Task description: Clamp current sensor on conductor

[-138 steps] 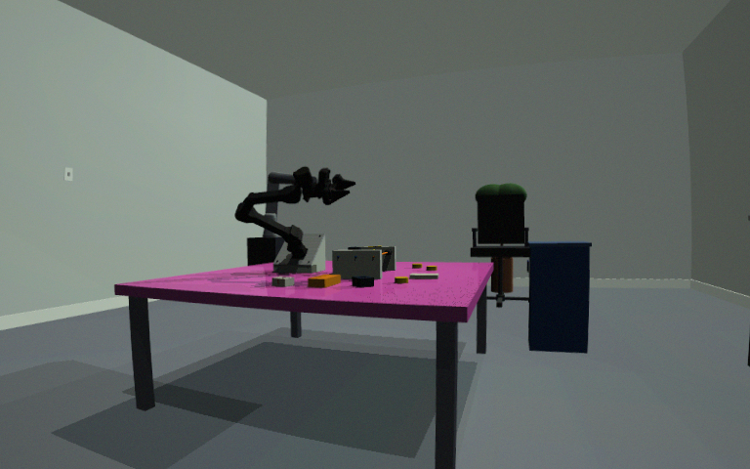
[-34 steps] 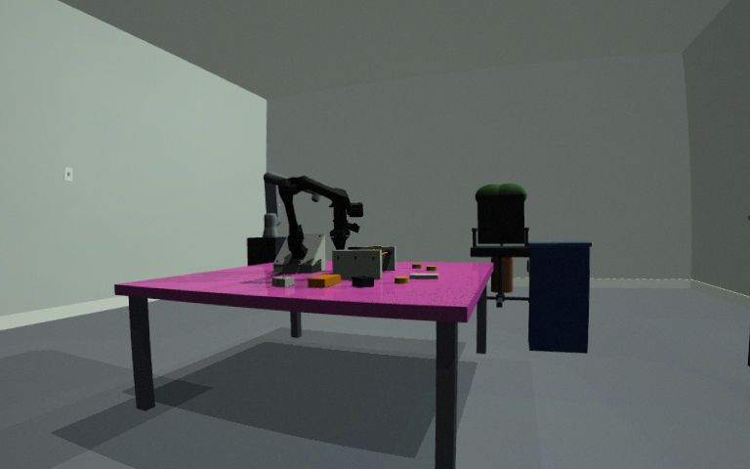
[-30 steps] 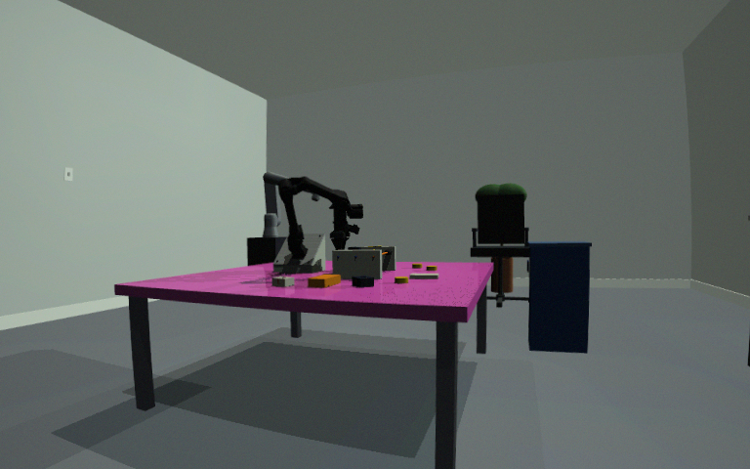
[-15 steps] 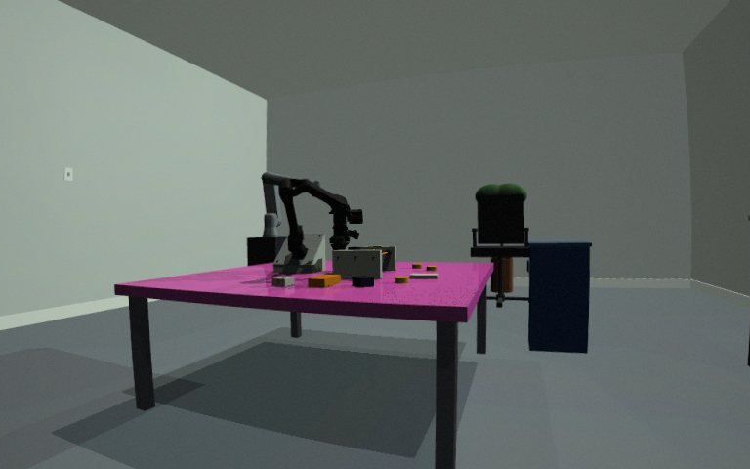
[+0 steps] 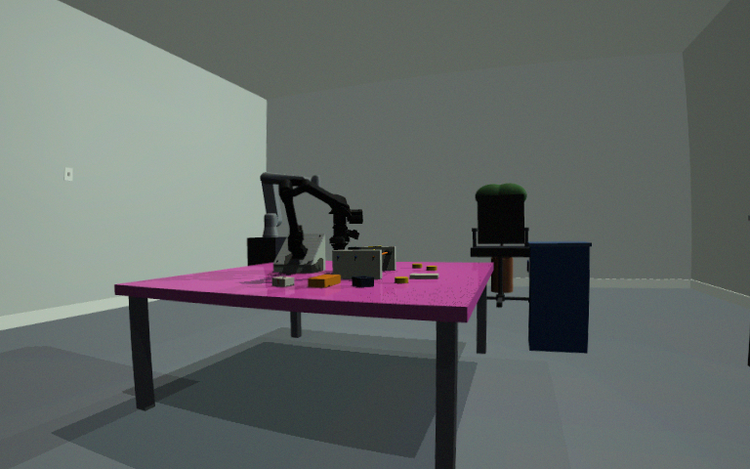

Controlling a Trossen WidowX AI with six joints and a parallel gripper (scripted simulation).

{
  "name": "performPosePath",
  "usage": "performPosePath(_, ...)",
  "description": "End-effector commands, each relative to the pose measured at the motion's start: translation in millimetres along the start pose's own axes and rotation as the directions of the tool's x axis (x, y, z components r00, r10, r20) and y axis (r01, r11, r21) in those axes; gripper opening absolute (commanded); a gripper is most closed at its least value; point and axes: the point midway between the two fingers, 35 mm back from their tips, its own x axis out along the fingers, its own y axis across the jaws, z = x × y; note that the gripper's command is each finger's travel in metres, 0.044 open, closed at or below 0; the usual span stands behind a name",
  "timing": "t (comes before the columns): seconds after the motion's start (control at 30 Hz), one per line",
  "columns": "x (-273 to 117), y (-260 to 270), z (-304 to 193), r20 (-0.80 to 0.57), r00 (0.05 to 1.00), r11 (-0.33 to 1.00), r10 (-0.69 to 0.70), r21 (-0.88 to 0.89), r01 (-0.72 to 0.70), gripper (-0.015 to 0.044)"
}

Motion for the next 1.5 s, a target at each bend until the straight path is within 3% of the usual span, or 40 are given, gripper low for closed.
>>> performPosePath(0.0,0,0,0,0.0,1.0,1.0,0.001,0.001,-0.001,0.0216)
performPosePath(0.07,0,0,0,0.0,1.0,1.0,0.001,0.001,-0.001,0.0202)
performPosePath(0.33,-26,1,5,0.001,1.0,1.0,0.005,-0.001,-0.005,0.0)
performPosePath(0.9,-110,1,-1,-0.005,1.0,1.0,-0.002,-0.005,0.002,0.0)
performPosePath(1.1,-111,0,2,0.004,1.0,0.999,0.0,-0.049,0.0,0.0)
performPosePath(1.47,-108,-8,20,0.06,0.998,0.944,0.012,-0.329,0.008,0.0)
